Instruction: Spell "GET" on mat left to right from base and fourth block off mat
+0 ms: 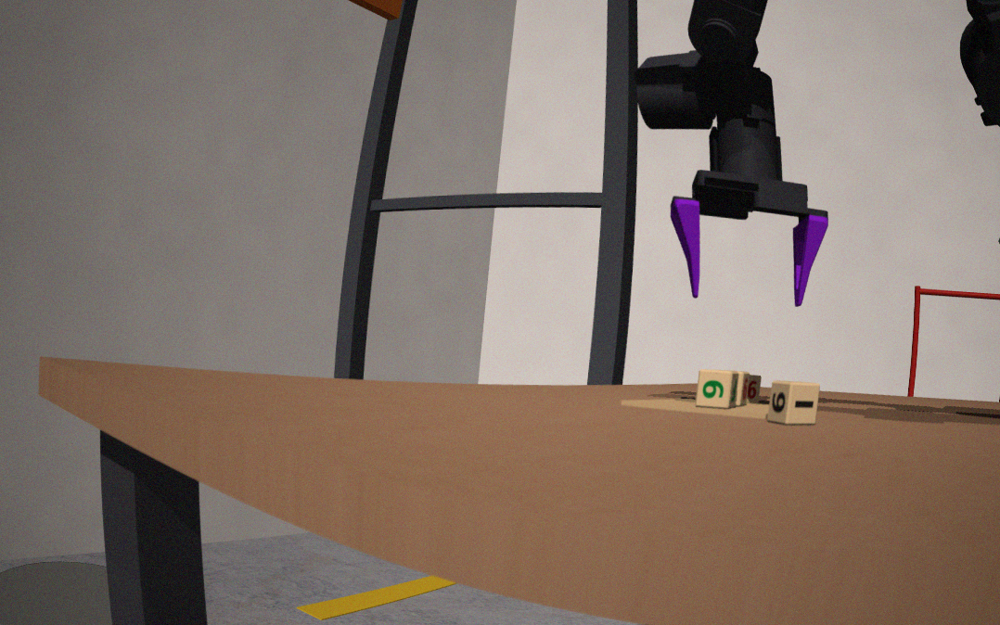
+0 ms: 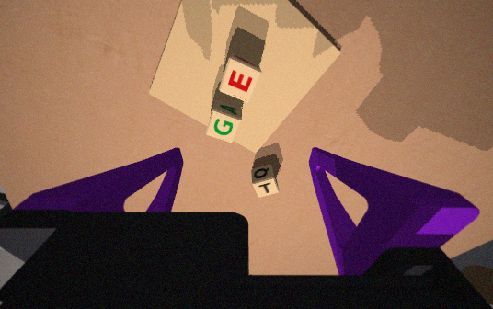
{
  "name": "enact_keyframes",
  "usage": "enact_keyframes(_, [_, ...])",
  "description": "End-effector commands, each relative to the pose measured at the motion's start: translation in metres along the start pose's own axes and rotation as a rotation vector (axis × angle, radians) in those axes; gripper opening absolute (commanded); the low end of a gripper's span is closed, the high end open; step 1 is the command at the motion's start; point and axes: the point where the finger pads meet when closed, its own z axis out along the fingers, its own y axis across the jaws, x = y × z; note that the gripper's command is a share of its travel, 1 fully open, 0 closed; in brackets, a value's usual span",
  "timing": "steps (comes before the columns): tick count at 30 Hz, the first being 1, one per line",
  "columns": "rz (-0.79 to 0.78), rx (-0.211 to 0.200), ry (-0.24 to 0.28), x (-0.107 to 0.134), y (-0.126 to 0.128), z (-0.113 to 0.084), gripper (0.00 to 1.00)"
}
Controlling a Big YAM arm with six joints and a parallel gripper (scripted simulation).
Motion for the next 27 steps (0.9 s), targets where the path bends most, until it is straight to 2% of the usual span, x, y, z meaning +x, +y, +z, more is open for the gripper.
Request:
enact_keyframes(1, [-0.280, -0.013, -0.003, 0.016, 0.006, -0.002, 1.00])
enact_keyframes(13, [-0.898, 0.000, -0.017, 0.085, -0.013, 0.000, 1.00])
enact_keyframes(15, [-0.898, 0.000, -0.017, 0.085, -0.013, 0.000, 1.00])
enact_keyframes(16, [-1.034, -0.007, -0.019, 0.082, -0.014, -0.003, 1.00])
enact_keyframes(18, [-1.125, -0.012, -0.018, 0.095, -0.018, 0.000, 1.00])
enact_keyframes(21, [-1.257, -0.005, -0.032, 0.101, -0.020, -0.001, 1.00])
enact_keyframes(24, [-1.401, 0.001, -0.028, 0.094, -0.025, 0.001, 1.00])
enact_keyframes(27, [-1.531, -0.003, -0.035, 0.095, -0.015, -0.002, 1.00])
